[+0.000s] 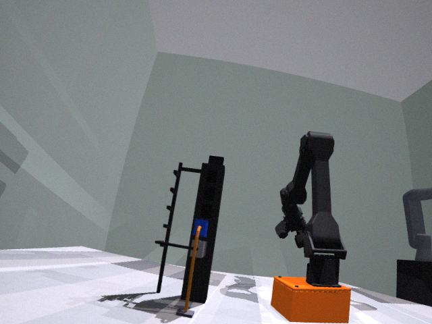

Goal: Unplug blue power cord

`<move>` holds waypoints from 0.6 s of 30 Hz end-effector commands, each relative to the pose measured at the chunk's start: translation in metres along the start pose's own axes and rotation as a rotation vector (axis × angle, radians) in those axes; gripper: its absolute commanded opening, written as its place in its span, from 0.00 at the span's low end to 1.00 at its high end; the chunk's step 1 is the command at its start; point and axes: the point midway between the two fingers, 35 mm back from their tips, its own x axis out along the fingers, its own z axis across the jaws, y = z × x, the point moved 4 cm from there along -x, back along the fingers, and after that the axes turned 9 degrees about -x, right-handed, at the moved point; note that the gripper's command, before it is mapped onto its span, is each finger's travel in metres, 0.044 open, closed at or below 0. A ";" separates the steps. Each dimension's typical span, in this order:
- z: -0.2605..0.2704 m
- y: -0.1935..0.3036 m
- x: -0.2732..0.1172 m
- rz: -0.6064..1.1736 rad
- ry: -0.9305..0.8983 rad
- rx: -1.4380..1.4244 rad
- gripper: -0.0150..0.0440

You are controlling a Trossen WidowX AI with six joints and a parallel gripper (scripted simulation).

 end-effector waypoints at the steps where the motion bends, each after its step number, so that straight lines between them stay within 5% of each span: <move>1: -0.028 -0.030 -0.030 -0.112 0.078 0.055 0.53; 18: -0.088 -0.140 -0.200 -0.661 0.234 0.240 0.53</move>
